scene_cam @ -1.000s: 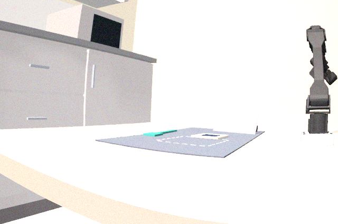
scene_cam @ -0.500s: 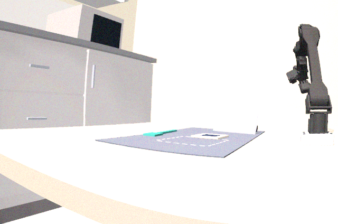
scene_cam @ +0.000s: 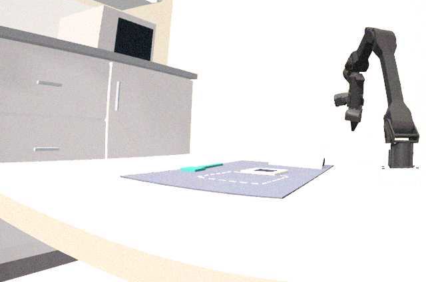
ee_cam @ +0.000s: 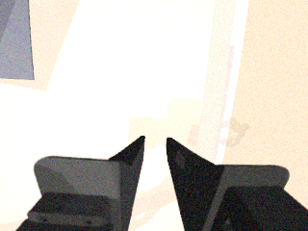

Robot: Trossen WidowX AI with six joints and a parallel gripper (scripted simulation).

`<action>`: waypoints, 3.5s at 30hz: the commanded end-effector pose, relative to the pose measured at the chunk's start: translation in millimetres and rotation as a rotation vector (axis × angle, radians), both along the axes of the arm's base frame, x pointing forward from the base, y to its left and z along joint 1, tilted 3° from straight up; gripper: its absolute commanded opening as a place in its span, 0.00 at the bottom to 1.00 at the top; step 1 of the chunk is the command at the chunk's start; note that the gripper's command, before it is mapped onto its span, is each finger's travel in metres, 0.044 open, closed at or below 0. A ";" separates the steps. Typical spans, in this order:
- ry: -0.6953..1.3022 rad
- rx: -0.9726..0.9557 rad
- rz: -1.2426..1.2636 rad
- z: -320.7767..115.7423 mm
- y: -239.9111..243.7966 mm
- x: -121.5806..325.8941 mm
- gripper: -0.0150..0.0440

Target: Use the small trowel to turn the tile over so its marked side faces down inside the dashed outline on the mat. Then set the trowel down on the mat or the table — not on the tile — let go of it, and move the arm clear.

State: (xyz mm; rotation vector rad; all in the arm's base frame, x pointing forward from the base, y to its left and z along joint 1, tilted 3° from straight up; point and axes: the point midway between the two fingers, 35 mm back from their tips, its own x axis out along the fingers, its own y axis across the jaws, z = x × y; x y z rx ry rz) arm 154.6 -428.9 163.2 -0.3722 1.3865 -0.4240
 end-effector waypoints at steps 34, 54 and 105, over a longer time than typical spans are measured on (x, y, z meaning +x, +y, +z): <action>-0.015 0.484 -0.313 -56.4 184.0 75.0 0.42; -0.016 0.486 -0.313 -69.5 207.5 84.5 0.42; -0.020 0.492 -0.311 -71.2 286.6 118.1 0.42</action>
